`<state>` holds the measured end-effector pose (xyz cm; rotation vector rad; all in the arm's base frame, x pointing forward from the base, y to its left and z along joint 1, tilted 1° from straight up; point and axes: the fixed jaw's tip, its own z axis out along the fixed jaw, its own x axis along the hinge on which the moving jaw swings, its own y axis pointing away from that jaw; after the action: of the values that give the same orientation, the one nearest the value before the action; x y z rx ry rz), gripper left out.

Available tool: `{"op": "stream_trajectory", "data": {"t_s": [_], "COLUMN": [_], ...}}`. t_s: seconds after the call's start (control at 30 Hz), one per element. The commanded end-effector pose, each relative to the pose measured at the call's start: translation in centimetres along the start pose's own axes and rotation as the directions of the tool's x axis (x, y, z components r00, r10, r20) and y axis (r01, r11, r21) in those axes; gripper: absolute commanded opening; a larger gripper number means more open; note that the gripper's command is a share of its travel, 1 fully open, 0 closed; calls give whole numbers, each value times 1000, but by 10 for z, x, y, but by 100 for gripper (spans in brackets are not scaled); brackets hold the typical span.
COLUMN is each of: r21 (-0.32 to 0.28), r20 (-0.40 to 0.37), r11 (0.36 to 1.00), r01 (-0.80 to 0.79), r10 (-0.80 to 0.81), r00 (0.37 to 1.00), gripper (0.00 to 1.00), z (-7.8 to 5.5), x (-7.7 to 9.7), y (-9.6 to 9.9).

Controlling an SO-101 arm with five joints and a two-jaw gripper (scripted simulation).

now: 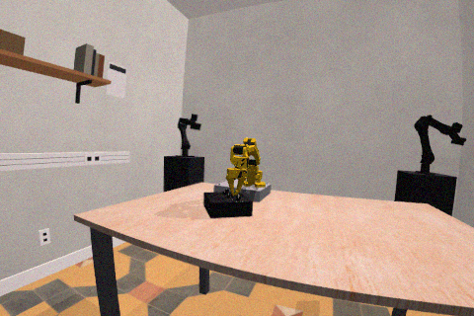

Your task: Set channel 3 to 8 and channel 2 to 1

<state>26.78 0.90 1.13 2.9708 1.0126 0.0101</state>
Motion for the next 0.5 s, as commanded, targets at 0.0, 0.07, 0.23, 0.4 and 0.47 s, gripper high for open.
{"op": "stream_trajectory", "data": {"t_s": [0.0,0.07,0.23,0.4,0.47], "r21": [11,11,11,11,11], "r20": [15,15,15,15,15], "r11": [1000,1000,1000,1000,1000], "r01": [-2,-2,-2,-2,-2], "r10": [2,2,2,2,2], "r00": [1000,1000,1000,1000,1000], "gripper": [0,0,0,0,0], "z": [3,3,2,0,-1], "x": [-1,-1,0,0,0], "y": [-3,-3,-3,-2,-2]}}
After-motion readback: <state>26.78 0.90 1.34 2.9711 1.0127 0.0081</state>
